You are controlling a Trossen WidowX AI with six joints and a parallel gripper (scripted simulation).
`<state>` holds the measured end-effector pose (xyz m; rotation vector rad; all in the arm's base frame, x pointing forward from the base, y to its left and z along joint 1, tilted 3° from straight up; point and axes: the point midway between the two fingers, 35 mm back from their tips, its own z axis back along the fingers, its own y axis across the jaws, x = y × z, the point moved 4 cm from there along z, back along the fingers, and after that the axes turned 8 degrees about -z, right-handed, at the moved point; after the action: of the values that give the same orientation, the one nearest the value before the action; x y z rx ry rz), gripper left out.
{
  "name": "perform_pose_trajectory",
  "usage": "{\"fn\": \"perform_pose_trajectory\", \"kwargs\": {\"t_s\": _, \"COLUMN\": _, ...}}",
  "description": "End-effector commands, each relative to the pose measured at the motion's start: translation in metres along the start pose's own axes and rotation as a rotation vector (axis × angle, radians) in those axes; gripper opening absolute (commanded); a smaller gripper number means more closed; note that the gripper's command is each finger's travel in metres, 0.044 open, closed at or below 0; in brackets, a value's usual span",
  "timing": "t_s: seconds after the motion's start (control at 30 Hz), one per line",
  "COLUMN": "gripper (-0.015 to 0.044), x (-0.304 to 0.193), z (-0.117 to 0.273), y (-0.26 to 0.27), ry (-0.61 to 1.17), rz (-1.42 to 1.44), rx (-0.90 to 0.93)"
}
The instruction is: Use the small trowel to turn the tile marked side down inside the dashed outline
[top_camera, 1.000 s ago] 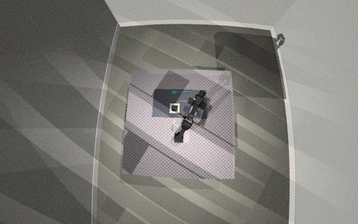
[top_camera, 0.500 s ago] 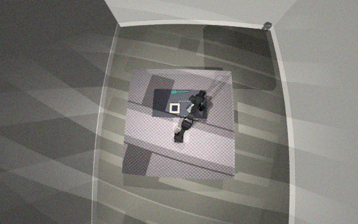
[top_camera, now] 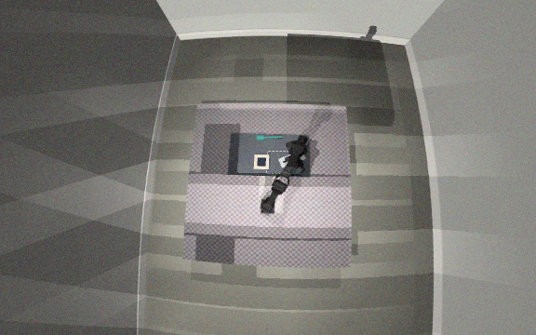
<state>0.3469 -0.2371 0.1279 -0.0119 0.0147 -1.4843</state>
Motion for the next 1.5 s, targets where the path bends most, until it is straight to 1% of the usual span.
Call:
{"fn": "perform_pose_trajectory", "kwargs": {"t_s": 0.0, "gripper": 0.0130, "x": 0.000, "z": 0.000, "y": 0.000, "ry": -0.002, "rz": -0.058, "rx": 0.000}}
{"fn": "perform_pose_trajectory", "kwargs": {"t_s": 0.07, "gripper": 0.0130, "x": 0.000, "z": 0.000, "y": 0.000, "ry": -0.002, "rz": -0.058, "rx": 0.000}}
{"fn": "perform_pose_trajectory", "kwargs": {"t_s": 0.23, "gripper": 0.0261, "x": 0.000, "z": 0.000, "y": 0.000, "ry": -0.002, "rz": -0.058, "rx": 0.000}}
{"fn": "perform_pose_trajectory", "kwargs": {"t_s": 0.27, "gripper": 0.0270, "x": 0.000, "z": 0.000, "y": 0.000, "ry": -0.002, "rz": -0.058, "rx": 0.000}}
{"fn": "perform_pose_trajectory", "kwargs": {"t_s": 0.87, "gripper": 0.0270, "x": 0.000, "z": 0.000, "y": 0.000, "ry": -0.002, "rz": -0.058, "rx": 0.000}}
{"fn": "perform_pose_trajectory", "kwargs": {"t_s": 0.93, "gripper": 0.0270, "x": 0.000, "z": 0.007, "y": 0.000, "ry": -0.002, "rz": -0.062, "rx": 0.000}}
{"fn": "perform_pose_trajectory", "kwargs": {"t_s": 1.07, "gripper": 0.0270, "x": -0.002, "z": 0.043, "y": -0.003, "ry": -0.002, "rz": -0.079, "rx": 0.000}}
{"fn": "perform_pose_trajectory", "kwargs": {"t_s": 1.33, "gripper": 0.0270, "x": -0.002, "z": 0.044, "y": -0.003, "ry": -0.002, "rz": -0.079, "rx": 0.000}}
{"fn": "perform_pose_trajectory", "kwargs": {"t_s": 1.47, "gripper": 0.0270, "x": -0.002, "z": 0.039, "y": -0.002, "ry": -0.002, "rz": -0.071, "rx": 0.000}}
